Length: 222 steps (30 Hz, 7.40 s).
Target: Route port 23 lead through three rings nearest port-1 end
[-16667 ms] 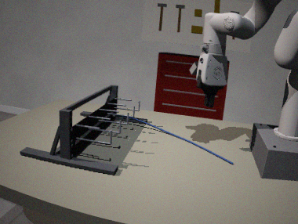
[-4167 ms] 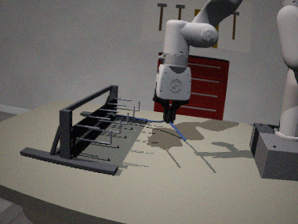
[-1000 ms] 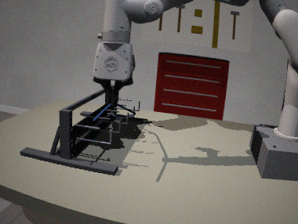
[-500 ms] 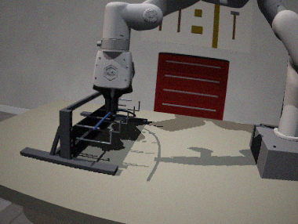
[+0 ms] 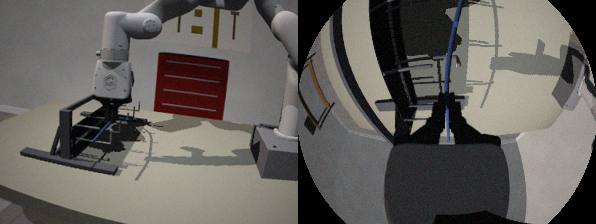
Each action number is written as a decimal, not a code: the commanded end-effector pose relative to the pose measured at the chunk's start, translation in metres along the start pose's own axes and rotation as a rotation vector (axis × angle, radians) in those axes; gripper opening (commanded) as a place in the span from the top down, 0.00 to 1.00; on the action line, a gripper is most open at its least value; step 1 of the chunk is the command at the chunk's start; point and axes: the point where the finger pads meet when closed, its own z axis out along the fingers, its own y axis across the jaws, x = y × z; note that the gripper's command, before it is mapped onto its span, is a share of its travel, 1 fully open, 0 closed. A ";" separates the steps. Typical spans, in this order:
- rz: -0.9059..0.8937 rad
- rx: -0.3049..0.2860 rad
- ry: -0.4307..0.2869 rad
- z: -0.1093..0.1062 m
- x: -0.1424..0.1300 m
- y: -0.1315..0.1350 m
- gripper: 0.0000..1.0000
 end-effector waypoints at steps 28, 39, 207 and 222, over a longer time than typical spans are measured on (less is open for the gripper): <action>0.000 0.005 -0.001 0.032 -0.001 -0.002 1.00; 0.000 0.005 -0.001 0.034 -0.001 -0.002 1.00; 0.000 0.005 -0.001 -0.045 0.000 -0.042 1.00; 0.000 0.005 -0.001 -0.045 0.000 -0.042 1.00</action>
